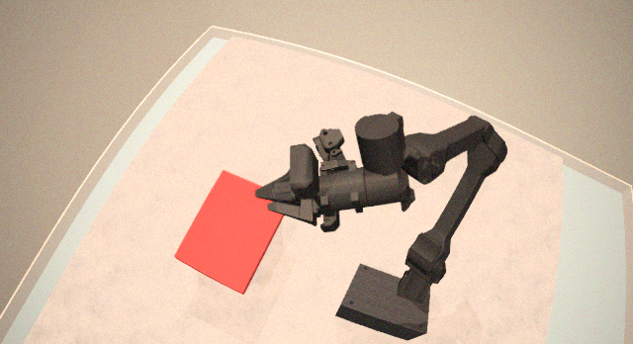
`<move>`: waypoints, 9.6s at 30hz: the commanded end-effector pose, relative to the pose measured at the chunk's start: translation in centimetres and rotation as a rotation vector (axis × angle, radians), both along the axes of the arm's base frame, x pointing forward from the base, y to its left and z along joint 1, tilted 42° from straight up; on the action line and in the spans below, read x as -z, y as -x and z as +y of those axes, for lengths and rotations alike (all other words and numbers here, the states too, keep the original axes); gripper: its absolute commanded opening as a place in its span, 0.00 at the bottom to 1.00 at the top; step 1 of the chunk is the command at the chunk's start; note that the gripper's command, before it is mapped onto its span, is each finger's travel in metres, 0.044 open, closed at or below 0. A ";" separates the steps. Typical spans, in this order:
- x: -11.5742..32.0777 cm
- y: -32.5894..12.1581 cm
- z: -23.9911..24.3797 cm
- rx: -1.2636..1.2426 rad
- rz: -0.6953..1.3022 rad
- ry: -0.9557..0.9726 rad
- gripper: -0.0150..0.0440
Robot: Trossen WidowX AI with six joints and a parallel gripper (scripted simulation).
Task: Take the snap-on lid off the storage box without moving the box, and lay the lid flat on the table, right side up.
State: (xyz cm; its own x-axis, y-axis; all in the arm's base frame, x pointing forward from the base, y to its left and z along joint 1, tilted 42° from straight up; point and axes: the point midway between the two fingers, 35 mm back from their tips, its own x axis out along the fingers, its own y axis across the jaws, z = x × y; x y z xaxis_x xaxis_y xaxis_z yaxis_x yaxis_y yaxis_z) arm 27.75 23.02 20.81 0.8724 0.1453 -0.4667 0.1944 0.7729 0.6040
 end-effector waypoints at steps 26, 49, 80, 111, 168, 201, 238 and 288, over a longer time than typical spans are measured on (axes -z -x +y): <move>13.7 1.1 -11.6 0.616 0.028 0.024 0.65; 16.1 -0.6 -13.4 0.619 0.035 0.023 0.65; 18.2 -4.3 -15.6 0.616 0.020 0.025 0.65; 17.9 -4.3 -15.4 0.619 0.017 0.022 0.25; 17.1 -4.1 -14.7 0.619 0.017 0.022 0.25; 16.9 -4.2 -14.6 0.620 0.022 0.027 0.25; 16.9 -4.5 -14.6 0.620 0.022 0.027 0.25; 16.7 -4.8 -14.4 0.617 0.020 0.024 0.25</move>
State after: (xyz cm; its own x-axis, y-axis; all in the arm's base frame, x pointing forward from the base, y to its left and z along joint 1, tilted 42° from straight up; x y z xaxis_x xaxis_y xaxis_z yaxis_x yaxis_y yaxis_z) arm 32.56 8.49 3.95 0.7815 -0.3975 -0.4809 0.6235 0.5255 0.5788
